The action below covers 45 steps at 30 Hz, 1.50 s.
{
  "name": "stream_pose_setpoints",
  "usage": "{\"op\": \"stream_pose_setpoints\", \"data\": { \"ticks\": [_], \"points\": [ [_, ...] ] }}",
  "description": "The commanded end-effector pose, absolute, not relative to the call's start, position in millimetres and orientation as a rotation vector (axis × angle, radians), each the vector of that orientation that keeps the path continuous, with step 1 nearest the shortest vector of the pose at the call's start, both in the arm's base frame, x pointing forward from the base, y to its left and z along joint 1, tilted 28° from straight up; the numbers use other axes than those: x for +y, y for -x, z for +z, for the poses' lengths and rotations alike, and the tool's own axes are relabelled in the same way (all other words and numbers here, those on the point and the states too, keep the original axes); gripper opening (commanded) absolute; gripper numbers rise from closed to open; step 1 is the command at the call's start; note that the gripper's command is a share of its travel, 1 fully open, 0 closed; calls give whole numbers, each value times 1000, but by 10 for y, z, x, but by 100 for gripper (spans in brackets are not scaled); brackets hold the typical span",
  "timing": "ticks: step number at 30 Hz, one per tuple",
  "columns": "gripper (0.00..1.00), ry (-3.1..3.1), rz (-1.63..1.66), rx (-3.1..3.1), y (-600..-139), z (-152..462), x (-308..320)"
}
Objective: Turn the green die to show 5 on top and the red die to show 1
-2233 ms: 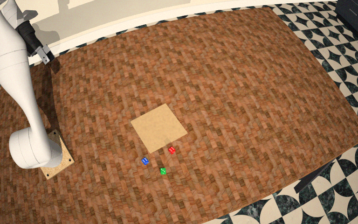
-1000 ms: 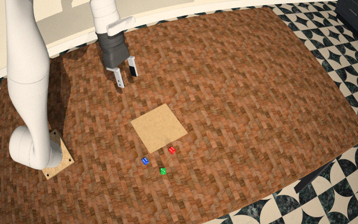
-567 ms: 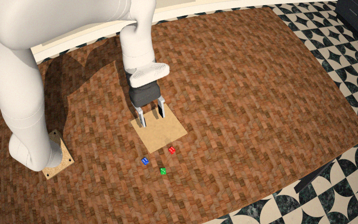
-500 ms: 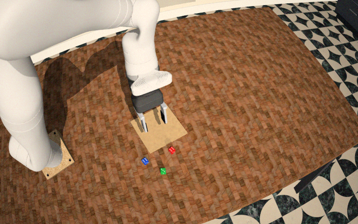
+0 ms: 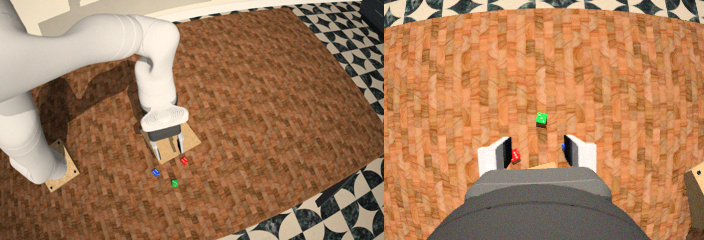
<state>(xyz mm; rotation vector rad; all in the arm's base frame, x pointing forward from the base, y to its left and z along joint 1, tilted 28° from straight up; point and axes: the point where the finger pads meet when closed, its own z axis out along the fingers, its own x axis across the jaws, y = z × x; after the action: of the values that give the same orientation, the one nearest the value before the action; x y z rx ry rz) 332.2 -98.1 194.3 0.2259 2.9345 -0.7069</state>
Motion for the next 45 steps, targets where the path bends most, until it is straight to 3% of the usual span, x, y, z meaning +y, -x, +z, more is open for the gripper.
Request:
{"op": "stream_pose_setpoints", "data": {
  "ticks": [1, 24, 45],
  "points": [
    [100, -229, -702, 2932, -3325, 1951, -983],
    [100, -230, -701, 2932, -3330, 1887, -1018],
    [100, -230, -701, 2932, -3400, 1194, -1374]
  ]
}}
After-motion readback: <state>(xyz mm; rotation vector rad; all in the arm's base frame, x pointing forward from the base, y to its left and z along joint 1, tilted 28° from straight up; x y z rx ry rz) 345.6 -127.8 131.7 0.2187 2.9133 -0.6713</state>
